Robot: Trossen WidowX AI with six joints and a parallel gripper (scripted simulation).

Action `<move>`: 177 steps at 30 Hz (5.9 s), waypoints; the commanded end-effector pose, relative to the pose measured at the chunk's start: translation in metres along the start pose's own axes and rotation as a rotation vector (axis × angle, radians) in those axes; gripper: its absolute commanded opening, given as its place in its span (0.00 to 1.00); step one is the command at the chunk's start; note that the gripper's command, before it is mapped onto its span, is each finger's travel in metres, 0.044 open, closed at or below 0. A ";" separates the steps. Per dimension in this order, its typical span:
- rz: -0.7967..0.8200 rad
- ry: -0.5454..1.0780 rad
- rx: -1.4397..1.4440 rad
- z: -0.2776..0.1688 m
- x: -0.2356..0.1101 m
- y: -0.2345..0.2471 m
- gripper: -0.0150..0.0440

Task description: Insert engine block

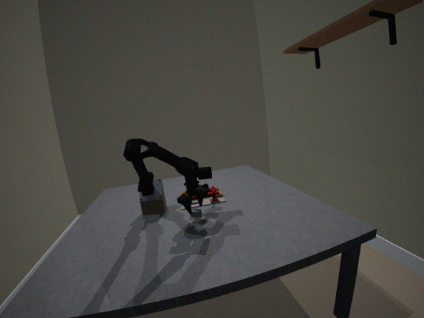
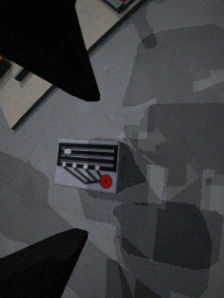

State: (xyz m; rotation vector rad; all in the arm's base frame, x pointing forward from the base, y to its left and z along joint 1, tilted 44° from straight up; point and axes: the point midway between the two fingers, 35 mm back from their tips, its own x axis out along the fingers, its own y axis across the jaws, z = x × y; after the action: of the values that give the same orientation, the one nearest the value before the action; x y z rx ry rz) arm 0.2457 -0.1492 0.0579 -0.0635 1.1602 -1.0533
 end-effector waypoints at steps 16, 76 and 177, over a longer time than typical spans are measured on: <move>-0.005 0.010 -0.009 -0.003 0.013 0.000 0.56; 0.004 0.014 -0.044 0.000 -0.110 0.015 0.25; 0.019 0.010 -0.744 -0.087 -0.038 0.265 0.48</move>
State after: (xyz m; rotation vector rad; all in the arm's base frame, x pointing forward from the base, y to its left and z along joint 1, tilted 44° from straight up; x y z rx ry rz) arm 0.3491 0.0618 -0.0948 -0.6271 1.4988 -0.5639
